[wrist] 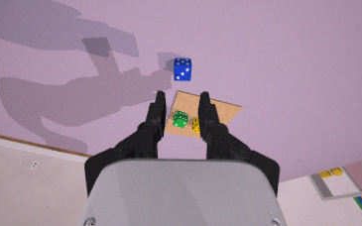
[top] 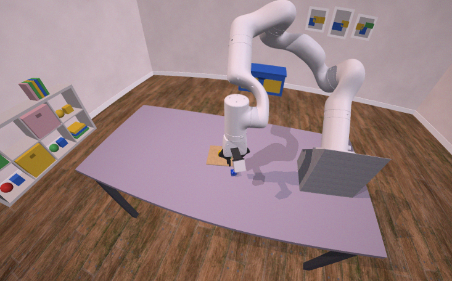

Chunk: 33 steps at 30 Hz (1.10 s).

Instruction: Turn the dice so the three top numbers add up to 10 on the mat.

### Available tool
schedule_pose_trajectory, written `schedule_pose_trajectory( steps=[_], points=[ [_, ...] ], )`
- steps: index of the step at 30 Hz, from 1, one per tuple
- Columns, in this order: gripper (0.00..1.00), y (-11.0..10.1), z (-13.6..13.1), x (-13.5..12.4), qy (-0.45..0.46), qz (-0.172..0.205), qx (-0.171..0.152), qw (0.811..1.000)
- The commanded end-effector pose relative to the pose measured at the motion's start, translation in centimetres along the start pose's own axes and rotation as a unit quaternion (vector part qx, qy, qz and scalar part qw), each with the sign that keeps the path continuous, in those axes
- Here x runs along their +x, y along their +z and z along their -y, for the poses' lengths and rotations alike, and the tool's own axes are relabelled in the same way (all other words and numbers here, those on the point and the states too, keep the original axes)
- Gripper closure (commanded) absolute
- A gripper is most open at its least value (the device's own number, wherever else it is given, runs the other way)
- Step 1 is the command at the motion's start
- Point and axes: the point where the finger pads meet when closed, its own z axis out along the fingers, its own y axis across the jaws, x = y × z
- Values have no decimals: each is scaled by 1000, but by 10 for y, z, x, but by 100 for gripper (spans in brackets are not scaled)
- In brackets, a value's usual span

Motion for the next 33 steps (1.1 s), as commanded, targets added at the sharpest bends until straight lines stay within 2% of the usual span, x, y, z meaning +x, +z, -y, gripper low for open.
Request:
schedule_pose_trajectory(
  steps=[1,18,33],
  points=[
    [58,0,-1,0,0,0,-1,1000],
    [58,11,-1,0,0,1,0,1000],
    [58,34,0,0,0,1,0,1000]
  ],
)
